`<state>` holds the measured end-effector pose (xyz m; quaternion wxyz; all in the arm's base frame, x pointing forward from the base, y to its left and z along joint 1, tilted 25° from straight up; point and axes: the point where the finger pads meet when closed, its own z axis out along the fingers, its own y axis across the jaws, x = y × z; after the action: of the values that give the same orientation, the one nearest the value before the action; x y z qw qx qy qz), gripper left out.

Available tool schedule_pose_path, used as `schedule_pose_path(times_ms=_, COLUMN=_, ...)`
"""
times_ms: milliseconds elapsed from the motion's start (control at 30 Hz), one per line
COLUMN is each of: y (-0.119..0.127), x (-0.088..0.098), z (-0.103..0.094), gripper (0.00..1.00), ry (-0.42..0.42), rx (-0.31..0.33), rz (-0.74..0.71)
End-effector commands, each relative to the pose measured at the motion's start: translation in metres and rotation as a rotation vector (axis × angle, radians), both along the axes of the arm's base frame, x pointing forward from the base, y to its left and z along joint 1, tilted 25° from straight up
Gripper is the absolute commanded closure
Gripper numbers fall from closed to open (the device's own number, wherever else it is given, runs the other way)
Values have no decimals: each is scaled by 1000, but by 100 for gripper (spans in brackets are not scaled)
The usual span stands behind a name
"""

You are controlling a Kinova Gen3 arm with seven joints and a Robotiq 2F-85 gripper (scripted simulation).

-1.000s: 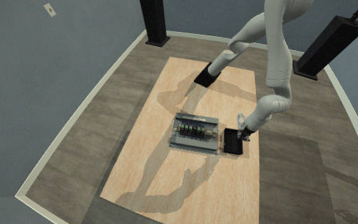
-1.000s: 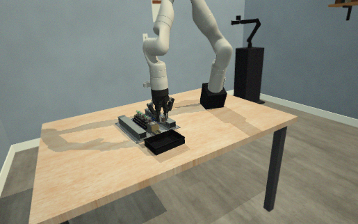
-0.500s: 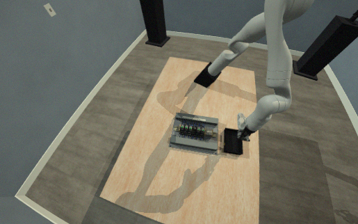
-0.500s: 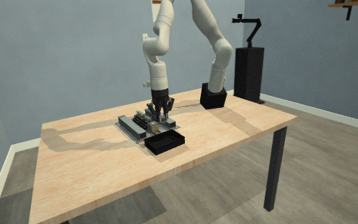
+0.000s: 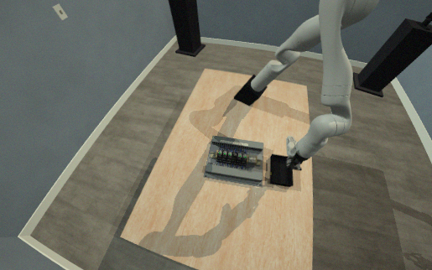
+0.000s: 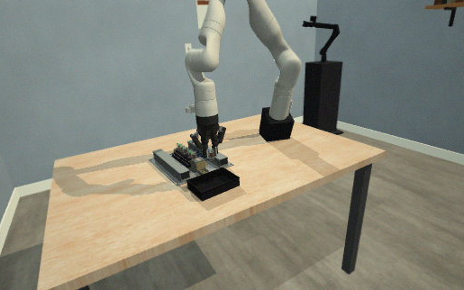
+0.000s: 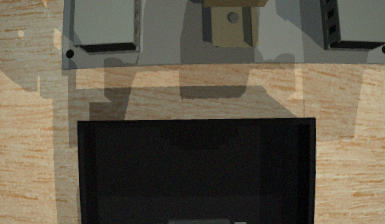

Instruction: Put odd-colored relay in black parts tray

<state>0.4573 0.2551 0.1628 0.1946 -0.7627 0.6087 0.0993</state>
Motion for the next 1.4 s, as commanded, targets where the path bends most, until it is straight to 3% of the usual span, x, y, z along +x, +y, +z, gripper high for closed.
schedule_pose_path(times_ms=0, y=0, x=0, z=1, gripper=100, ry=-2, rx=0, rz=-1)
schedule_pose_path(times_ms=633, y=3, x=1, z=-6, gripper=100, ry=-2, rx=0, rz=-1)
schedule_pose_path(times_ms=1367, y=19, x=4, z=-41, gripper=100, ry=-2, rx=0, rz=-1)
